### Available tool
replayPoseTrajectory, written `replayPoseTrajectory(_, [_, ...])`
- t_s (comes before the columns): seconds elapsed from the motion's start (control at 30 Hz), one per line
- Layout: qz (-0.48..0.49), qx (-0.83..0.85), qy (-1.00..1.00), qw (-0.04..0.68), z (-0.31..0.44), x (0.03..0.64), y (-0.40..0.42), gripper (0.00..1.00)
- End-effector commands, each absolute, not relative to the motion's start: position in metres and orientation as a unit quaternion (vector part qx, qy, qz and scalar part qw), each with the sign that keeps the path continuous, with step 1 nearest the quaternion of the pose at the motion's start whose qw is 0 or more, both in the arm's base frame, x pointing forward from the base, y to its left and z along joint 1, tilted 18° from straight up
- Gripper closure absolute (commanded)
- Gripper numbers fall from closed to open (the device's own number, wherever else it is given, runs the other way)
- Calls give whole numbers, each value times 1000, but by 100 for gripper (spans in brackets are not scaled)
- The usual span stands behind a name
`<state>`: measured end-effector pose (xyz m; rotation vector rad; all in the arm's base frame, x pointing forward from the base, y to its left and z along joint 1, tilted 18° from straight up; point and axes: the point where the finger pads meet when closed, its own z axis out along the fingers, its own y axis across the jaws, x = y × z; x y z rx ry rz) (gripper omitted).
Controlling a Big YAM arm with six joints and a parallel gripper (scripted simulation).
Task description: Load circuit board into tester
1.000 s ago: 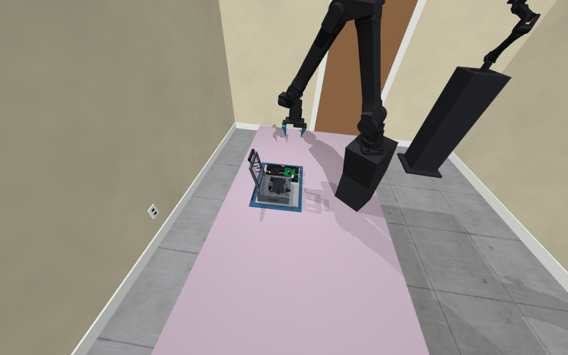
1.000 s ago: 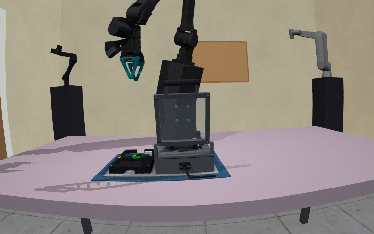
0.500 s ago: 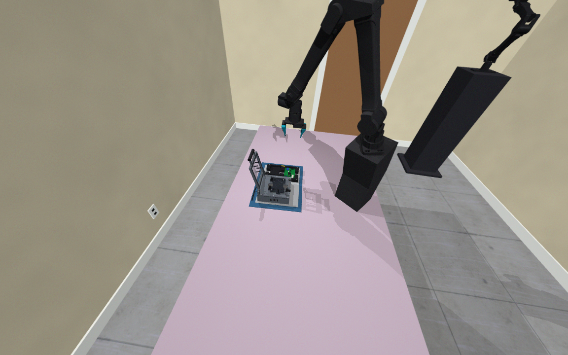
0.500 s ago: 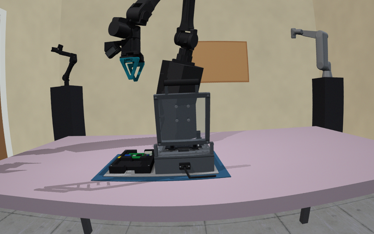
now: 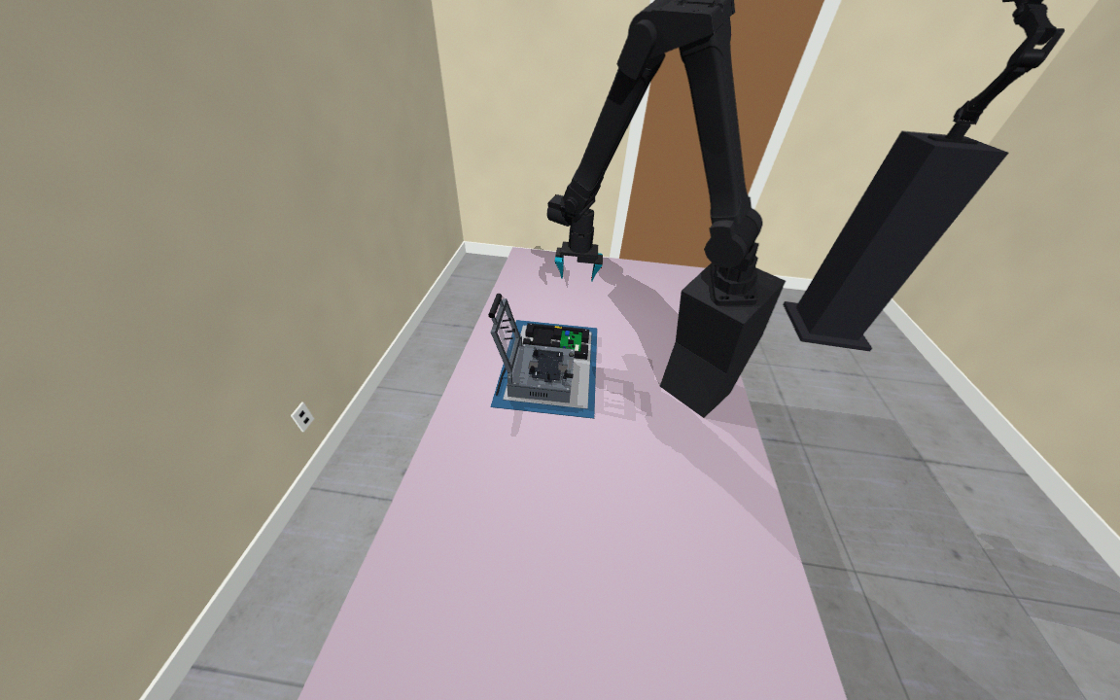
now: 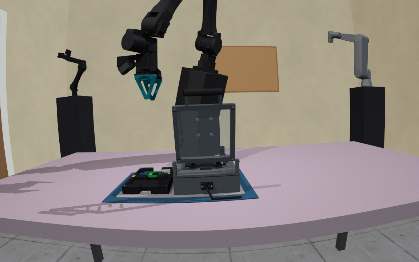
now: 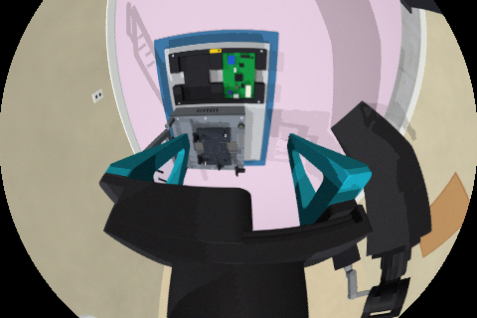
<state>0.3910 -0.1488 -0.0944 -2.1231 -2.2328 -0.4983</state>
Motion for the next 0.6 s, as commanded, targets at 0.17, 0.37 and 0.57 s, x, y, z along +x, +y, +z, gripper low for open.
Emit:
replayPoseTrajectory(0.17, [-159, -681, -715, 7, -119, 399, -140, 8])
replayPoseTrajectory(0.37, [-161, -680, -715, 0, -141, 411, -137, 8])
replayPoseTrajectory(0.57, [-162, -680, -716, -2, -168, 420, -131, 8])
